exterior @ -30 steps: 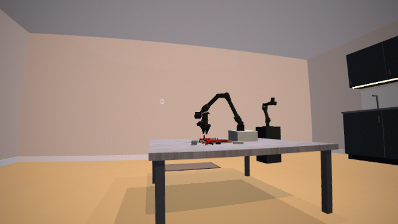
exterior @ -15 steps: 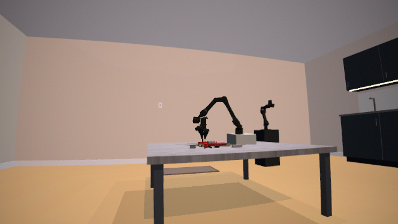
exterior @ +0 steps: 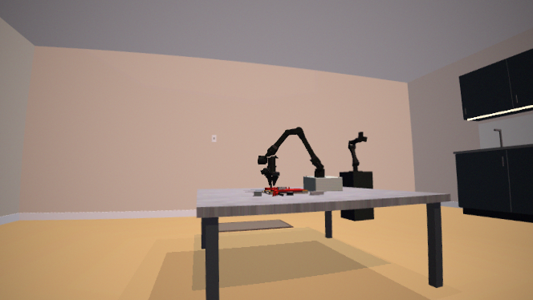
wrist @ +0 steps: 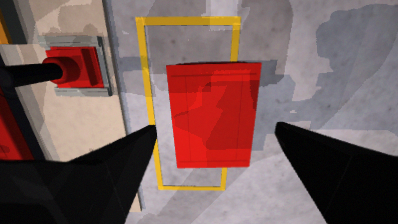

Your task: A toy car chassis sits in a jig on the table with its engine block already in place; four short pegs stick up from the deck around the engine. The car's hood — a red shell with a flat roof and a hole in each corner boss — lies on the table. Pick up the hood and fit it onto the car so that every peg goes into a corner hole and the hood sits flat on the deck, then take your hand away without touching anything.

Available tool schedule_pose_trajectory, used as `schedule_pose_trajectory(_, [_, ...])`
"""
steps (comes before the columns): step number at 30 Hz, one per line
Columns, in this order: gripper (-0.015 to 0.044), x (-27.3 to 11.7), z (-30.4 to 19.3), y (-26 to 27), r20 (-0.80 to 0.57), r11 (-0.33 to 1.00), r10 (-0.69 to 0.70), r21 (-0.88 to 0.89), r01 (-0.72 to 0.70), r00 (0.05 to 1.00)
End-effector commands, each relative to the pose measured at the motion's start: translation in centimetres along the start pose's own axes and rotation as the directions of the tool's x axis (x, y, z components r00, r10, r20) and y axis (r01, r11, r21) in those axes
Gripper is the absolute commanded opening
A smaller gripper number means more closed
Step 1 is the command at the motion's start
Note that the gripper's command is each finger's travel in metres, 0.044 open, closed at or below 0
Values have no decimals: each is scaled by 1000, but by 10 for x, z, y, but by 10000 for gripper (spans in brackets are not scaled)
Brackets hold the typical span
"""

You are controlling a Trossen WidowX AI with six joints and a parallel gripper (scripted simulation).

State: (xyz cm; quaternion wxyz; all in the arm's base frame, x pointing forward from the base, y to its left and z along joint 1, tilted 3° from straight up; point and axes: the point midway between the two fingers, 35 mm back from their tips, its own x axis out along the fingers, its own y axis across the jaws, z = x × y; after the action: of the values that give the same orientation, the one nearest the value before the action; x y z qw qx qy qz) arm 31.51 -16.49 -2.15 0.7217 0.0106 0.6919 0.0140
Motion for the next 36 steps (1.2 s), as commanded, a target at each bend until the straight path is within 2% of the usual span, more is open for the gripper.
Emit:
schedule_pose_trajectory(1, [440,8,-2,0,-13,1000,3,1,-3,1000])
schedule_pose_trajectory(36, [440,23,-3,0,-13,1000,3,1,-3,1000])
